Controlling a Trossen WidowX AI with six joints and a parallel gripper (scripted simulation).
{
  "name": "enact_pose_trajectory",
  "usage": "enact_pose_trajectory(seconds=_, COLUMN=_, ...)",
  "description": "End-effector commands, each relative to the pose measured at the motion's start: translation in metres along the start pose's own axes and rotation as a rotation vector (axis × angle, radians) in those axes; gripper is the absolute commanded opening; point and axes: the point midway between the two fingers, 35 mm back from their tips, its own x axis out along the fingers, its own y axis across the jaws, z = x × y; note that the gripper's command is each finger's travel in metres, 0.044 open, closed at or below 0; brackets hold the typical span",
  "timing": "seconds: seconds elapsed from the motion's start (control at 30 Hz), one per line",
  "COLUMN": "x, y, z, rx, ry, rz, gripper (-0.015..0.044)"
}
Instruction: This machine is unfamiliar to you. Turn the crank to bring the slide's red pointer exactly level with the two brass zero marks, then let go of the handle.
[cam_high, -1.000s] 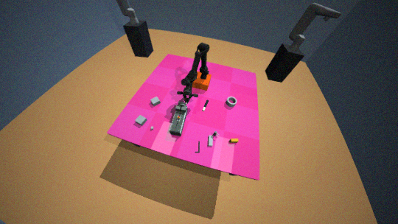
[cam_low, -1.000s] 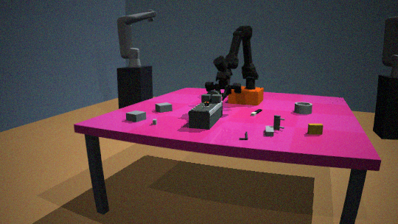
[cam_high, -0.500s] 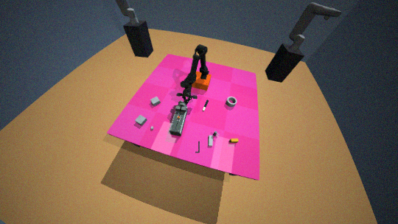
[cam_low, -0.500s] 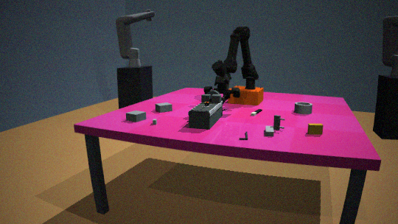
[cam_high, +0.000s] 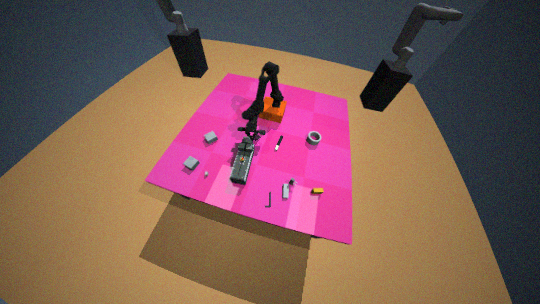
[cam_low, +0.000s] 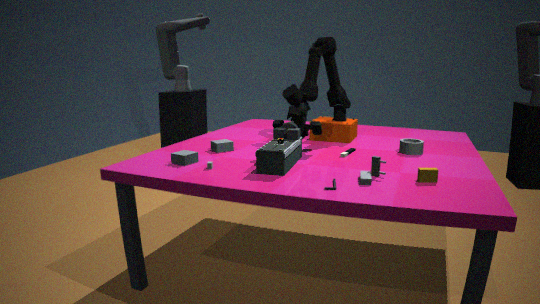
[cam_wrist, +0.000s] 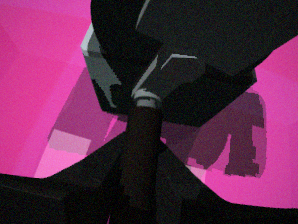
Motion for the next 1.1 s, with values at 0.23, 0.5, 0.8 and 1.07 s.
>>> enact_pose_trajectory(seconds=0.23, x=0.001, y=-0.014, z=-0.001, rx=0.000, ry=0.008, rz=-0.014, gripper=0.0000)
enact_pose_trajectory(seconds=0.5, x=0.001, y=-0.018, z=-0.001, rx=0.000, ry=0.008, rz=-0.015, gripper=0.0000)
enact_pose_trajectory(seconds=0.8, x=0.000, y=-0.021, z=0.000, rx=0.000, ry=0.008, rz=-0.015, gripper=0.0000)
enact_pose_trajectory(seconds=1.07, x=0.000, y=-0.022, z=0.001, rx=-0.001, ry=0.008, rz=-0.015, gripper=0.0000)
